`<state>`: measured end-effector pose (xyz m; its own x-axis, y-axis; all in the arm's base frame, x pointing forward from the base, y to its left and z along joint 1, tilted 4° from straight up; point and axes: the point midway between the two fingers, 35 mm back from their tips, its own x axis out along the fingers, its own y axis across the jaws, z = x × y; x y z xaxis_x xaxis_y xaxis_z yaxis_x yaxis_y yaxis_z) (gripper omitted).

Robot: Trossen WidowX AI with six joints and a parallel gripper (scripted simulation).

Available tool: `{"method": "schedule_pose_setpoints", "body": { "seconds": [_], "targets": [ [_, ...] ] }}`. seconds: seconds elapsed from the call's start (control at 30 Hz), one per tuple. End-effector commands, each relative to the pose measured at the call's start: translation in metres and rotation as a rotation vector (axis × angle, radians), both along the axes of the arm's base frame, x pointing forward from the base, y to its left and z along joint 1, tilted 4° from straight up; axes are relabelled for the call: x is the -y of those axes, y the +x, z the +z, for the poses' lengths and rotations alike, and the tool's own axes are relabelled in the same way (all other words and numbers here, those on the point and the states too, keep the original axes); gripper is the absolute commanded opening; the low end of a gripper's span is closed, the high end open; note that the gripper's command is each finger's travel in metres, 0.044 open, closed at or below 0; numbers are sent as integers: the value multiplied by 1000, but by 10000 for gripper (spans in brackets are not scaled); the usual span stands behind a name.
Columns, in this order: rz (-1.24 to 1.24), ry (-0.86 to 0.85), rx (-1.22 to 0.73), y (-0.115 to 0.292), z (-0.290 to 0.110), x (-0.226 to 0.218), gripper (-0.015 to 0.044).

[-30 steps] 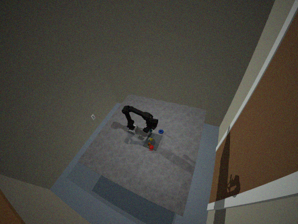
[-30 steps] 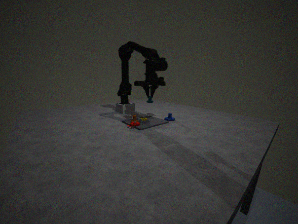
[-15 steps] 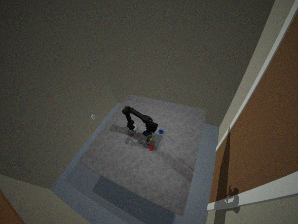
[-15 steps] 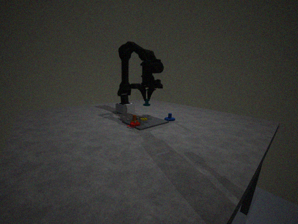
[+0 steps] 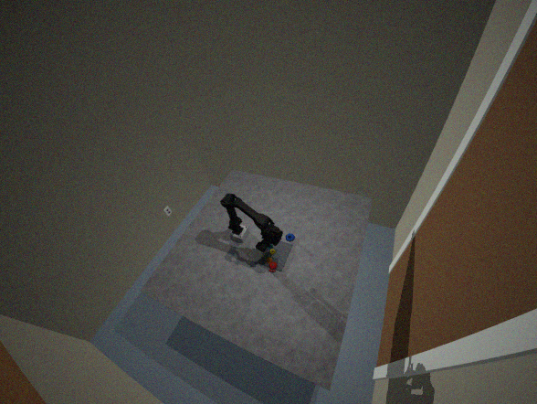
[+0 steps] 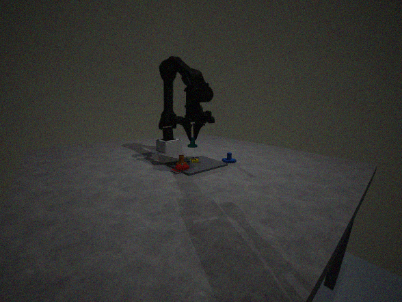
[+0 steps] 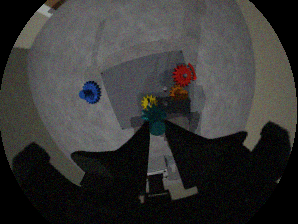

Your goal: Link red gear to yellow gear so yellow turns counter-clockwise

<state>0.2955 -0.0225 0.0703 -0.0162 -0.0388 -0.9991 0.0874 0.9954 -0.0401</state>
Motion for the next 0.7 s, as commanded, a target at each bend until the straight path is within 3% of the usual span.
{"method": "schedule_pose_setpoints", "body": {
  "seconds": [0.0,0.67],
  "targets": [
    [7,-6,-2,1,-4,9,0],
    [-49,-12,1,2,-13,34,0]
  ]
}}
